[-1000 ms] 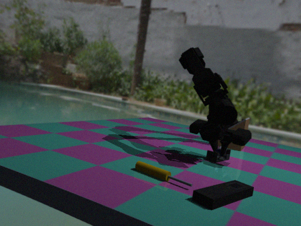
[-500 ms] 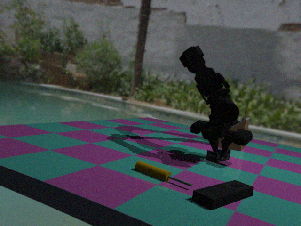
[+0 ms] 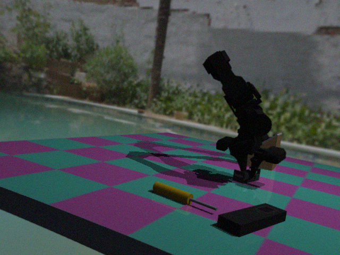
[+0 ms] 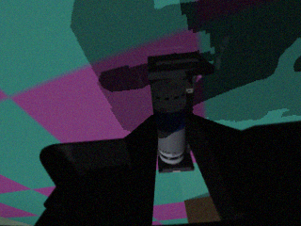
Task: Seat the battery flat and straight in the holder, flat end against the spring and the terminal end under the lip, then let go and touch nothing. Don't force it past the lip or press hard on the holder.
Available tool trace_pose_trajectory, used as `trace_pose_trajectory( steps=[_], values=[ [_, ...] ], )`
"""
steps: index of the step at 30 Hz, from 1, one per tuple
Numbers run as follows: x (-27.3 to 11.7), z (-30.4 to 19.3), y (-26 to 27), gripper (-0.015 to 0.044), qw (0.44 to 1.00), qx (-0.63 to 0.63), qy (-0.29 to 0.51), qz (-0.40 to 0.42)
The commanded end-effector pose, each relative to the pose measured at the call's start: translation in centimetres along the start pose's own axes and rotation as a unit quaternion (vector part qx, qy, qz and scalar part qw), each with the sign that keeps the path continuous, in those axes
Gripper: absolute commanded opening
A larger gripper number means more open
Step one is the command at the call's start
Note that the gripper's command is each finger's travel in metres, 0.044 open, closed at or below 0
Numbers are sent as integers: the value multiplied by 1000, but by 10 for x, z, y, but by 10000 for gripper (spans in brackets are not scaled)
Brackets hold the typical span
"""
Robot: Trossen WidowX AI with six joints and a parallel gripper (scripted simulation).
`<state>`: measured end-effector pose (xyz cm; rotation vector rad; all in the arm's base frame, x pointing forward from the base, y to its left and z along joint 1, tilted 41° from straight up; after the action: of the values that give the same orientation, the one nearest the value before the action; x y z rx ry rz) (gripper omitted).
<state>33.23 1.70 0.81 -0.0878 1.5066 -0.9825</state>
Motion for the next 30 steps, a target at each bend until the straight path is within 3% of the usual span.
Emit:
trace_pose_trajectory(
  steps=[1, 30],
  values=[
    [0, 2, -1, 79, 1000, 6, -18, 5],
    [4, -8, -7, 79, 997, 10, -78, 24]
  ],
)
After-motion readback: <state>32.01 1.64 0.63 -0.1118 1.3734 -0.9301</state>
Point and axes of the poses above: the point midway between the two fingers, 35 mm back from their tips, its own x axis out along the fingers, its own y axis across the jaws, z = x × y, the point moved 6 cm from there along -x, back along the fingers, and after that the axes turned 14 degrees about x, right-handed, at the moved point
